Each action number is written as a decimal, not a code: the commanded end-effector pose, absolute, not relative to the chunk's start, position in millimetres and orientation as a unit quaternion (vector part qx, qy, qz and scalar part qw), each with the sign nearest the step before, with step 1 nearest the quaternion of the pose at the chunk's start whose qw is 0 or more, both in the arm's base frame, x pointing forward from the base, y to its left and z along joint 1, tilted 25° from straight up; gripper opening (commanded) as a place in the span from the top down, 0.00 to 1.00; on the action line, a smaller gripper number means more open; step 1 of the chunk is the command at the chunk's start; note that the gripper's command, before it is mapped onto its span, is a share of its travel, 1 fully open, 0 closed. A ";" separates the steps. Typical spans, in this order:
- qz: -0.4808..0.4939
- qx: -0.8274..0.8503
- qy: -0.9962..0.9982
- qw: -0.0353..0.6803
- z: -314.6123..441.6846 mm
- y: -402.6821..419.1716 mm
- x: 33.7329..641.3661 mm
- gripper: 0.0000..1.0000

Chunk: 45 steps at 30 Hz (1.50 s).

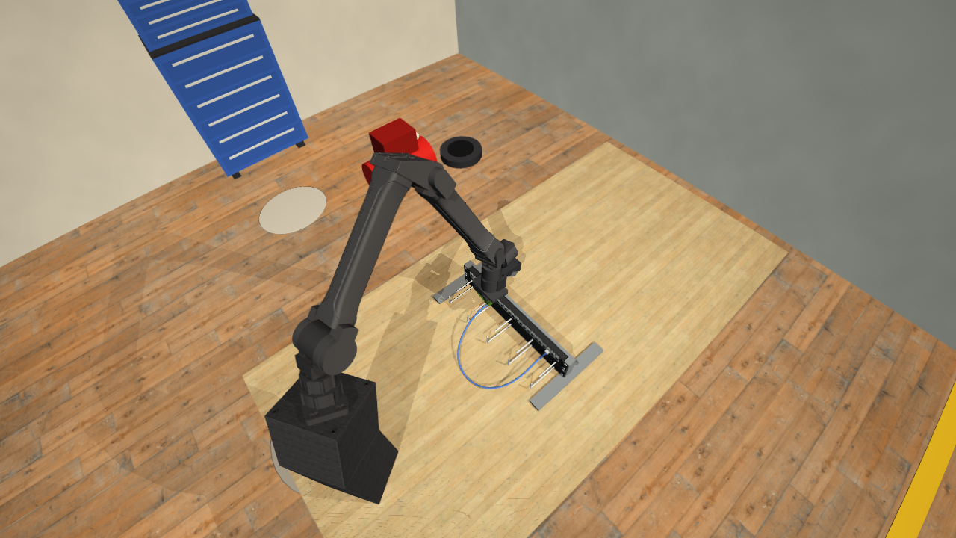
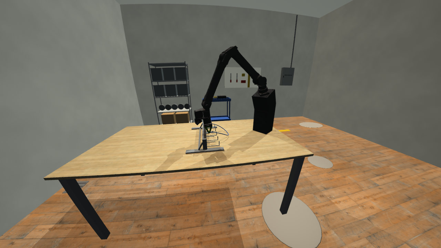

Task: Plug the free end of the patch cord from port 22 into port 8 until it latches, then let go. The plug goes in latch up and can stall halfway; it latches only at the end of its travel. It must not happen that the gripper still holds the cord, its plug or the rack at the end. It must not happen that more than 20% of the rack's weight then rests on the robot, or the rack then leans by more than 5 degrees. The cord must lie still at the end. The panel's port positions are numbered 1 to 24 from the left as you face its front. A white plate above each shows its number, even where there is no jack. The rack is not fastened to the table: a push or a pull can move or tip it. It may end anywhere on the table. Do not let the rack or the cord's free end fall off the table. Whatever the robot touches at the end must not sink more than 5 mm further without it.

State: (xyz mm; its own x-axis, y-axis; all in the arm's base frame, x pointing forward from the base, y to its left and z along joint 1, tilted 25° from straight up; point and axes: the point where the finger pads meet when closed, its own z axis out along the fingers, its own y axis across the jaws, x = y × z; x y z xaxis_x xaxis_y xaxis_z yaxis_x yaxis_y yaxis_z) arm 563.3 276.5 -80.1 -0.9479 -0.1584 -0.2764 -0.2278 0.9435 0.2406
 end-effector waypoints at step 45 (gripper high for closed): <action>0.148 -0.089 0.970 0.170 -53.2 284.3 563.5 1.00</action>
